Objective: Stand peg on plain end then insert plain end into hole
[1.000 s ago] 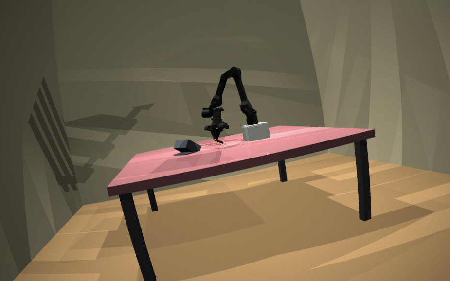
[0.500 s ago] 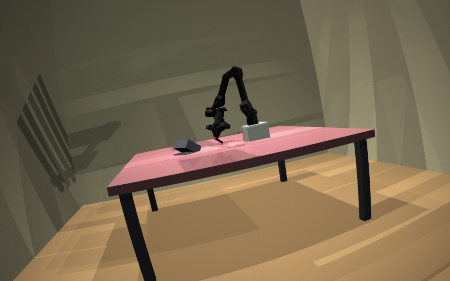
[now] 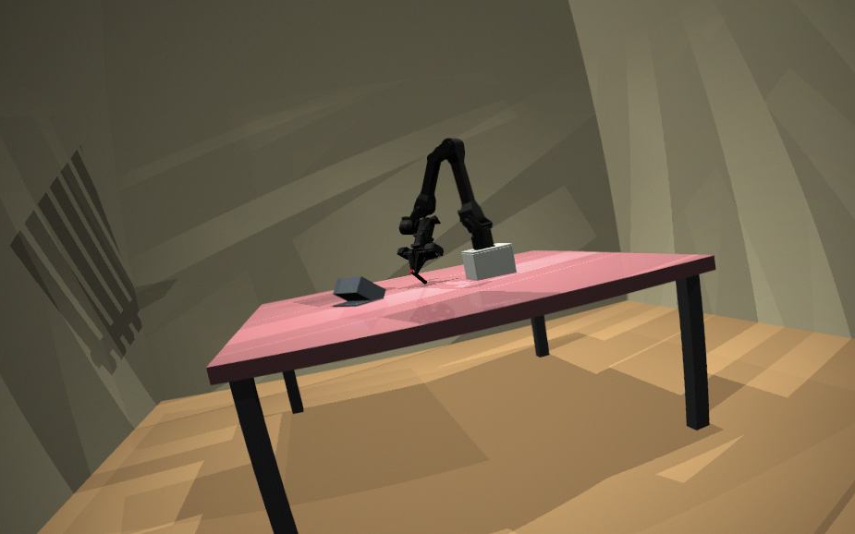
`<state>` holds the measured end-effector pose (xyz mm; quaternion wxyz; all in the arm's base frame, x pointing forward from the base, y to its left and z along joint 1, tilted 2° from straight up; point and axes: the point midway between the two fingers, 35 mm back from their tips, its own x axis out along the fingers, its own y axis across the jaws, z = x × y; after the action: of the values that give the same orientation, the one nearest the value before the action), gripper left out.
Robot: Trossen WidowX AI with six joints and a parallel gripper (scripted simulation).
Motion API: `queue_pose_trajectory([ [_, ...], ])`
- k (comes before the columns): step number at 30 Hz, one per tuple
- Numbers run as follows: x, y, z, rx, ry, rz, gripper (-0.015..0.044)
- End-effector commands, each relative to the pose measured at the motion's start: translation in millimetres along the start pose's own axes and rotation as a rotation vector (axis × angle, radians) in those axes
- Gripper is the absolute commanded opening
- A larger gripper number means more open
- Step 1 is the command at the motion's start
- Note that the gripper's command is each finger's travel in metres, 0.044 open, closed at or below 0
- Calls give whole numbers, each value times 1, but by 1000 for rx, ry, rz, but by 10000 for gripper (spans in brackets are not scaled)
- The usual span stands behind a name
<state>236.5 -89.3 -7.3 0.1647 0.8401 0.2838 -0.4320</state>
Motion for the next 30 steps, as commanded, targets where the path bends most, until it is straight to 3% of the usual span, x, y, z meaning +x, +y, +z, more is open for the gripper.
queue_pose_trajectory([
  [1, -1, -1, 2, -5, 31, -1, 49],
  [30, -15, -1, 17, -6, 279, -2, 49],
])
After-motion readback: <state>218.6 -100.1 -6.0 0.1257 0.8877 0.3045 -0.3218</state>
